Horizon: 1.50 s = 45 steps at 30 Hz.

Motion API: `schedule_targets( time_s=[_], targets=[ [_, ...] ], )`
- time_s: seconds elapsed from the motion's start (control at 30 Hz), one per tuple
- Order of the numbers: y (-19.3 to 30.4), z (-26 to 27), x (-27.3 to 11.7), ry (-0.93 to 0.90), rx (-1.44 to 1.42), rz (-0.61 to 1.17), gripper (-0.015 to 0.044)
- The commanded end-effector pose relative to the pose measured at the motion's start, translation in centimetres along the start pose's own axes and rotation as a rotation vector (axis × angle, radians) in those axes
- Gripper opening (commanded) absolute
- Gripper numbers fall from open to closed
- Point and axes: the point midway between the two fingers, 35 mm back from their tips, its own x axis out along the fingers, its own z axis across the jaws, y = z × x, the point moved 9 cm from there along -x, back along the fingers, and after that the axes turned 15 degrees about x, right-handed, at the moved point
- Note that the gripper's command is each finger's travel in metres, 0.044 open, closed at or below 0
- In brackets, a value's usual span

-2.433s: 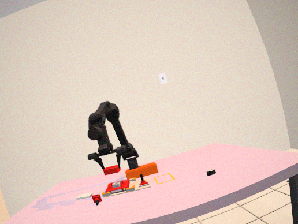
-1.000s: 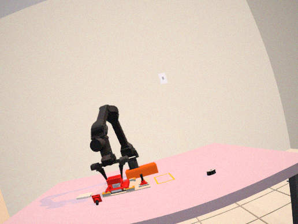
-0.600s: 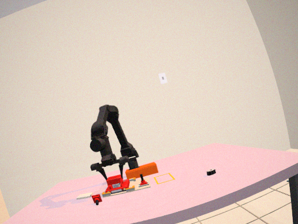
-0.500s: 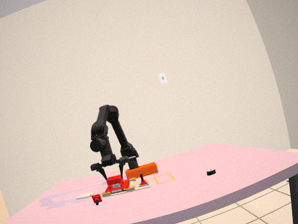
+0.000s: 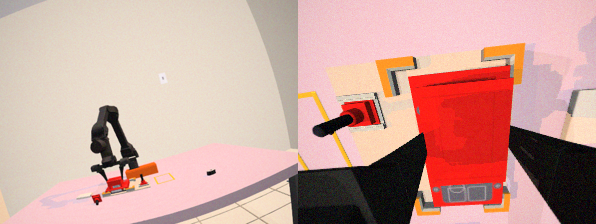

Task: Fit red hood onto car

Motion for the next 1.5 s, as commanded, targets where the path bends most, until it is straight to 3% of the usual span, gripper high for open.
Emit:
schedule_targets(
  time_s=[0.0,1.47],
  targets=[
    [0.13,-0.05,0.43,0.005,-0.004,0.006,0.0000],
    [0.07,-0.03,0.25,0.003,-0.003,0.004,0.0000]
  ],
)
